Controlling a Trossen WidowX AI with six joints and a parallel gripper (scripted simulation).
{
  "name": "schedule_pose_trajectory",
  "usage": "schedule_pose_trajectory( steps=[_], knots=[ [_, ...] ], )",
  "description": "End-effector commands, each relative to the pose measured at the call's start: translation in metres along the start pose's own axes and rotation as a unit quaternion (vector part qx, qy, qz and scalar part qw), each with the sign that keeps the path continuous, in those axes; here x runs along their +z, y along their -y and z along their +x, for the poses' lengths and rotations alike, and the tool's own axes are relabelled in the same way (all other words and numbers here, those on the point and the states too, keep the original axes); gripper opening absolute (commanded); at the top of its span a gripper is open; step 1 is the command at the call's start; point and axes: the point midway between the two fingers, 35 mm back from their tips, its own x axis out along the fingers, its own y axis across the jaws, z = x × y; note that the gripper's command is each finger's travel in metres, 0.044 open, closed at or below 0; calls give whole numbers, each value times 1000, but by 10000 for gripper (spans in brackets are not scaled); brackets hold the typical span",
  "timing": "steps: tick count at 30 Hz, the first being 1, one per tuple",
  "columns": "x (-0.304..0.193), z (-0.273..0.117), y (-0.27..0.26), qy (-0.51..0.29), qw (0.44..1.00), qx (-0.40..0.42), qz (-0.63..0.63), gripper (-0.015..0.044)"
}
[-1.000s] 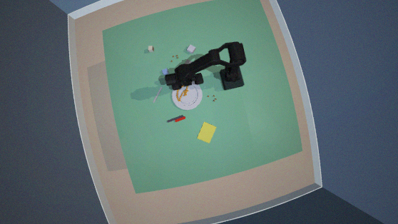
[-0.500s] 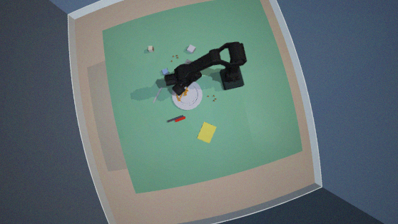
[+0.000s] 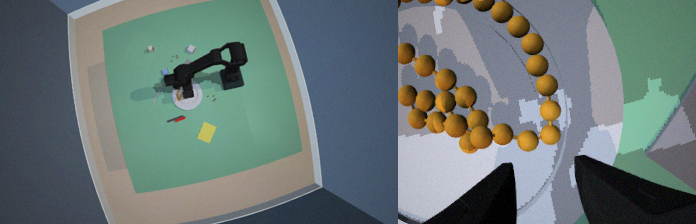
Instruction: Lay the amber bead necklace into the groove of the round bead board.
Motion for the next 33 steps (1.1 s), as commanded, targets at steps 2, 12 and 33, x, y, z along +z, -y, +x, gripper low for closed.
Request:
schedule_pose_trajectory(
  steps=[2, 12, 33],
  knots=[
    [4, -13, -4, 3, 896, -1, -444, 120],
    [5, -18, -6, 2, 773, -1, -635, 120],
    [9, -9, -6, 8, 775, -6, -632, 120]
  ],
)
